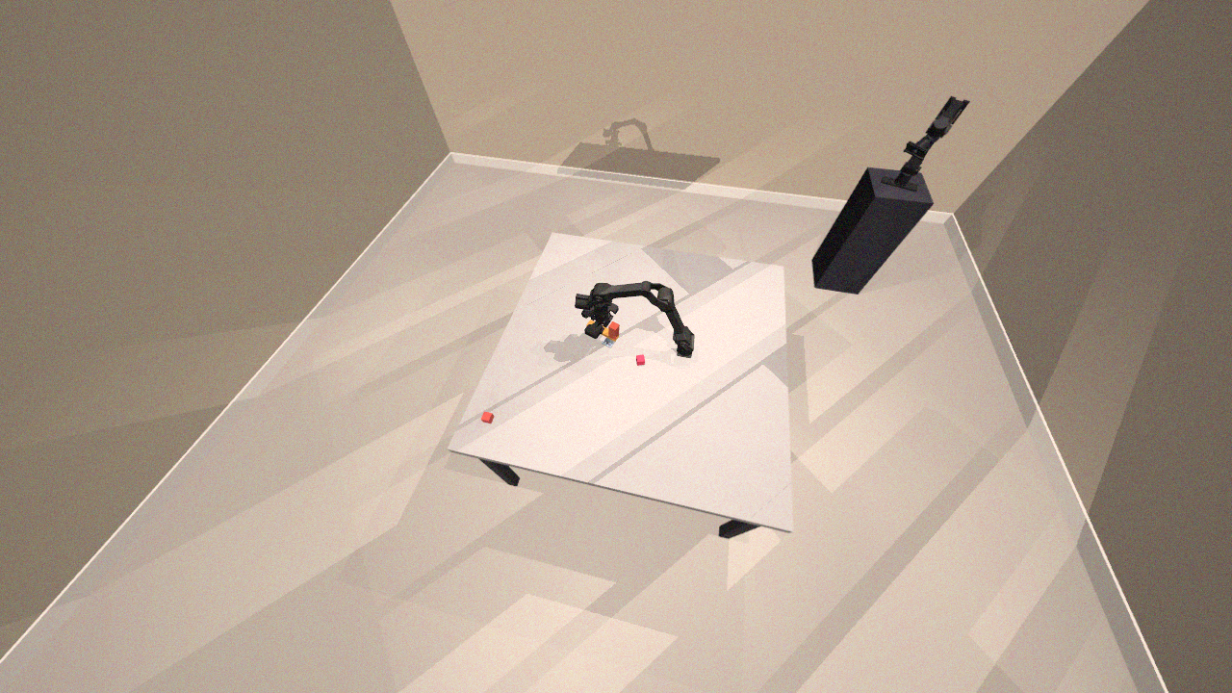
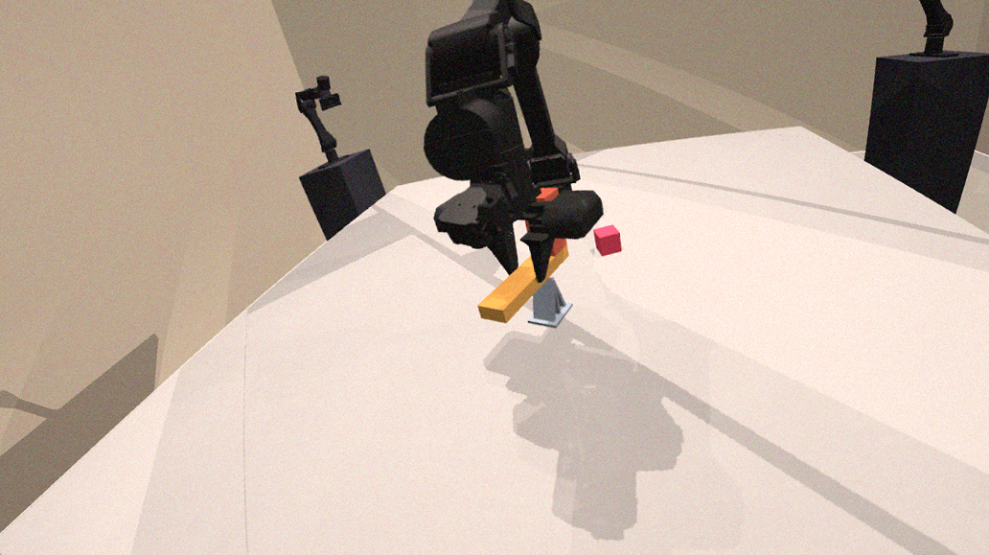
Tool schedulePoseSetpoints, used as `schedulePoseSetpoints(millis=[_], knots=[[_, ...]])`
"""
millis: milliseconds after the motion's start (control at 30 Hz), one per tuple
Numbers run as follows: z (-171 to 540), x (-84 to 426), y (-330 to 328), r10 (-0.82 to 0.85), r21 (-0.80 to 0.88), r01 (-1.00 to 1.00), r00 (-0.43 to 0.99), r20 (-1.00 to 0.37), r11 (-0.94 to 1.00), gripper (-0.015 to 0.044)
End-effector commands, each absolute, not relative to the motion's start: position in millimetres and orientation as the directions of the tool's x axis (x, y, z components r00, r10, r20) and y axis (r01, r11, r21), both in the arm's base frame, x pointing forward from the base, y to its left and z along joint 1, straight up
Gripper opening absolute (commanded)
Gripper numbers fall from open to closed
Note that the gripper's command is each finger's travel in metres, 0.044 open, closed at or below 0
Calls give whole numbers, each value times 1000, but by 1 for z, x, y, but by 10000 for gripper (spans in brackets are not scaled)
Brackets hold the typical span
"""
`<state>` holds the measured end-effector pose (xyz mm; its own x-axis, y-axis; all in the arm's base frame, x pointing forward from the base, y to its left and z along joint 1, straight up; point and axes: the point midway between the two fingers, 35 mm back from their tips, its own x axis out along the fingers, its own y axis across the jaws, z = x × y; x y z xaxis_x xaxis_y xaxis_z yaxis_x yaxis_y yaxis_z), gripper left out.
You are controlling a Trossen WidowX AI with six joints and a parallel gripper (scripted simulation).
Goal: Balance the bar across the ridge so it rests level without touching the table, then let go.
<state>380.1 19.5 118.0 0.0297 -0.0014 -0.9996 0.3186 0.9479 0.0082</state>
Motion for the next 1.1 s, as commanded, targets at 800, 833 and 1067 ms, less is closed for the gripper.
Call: schedulePoseSetpoints(millis=[800,833,1067], knots=[[116,380,20,2,12,320,32,-999,947,0],[116,380,20,2,12,320,32,-999,947,0],[115,380,20,2,12,320,32,-999,947,0]])
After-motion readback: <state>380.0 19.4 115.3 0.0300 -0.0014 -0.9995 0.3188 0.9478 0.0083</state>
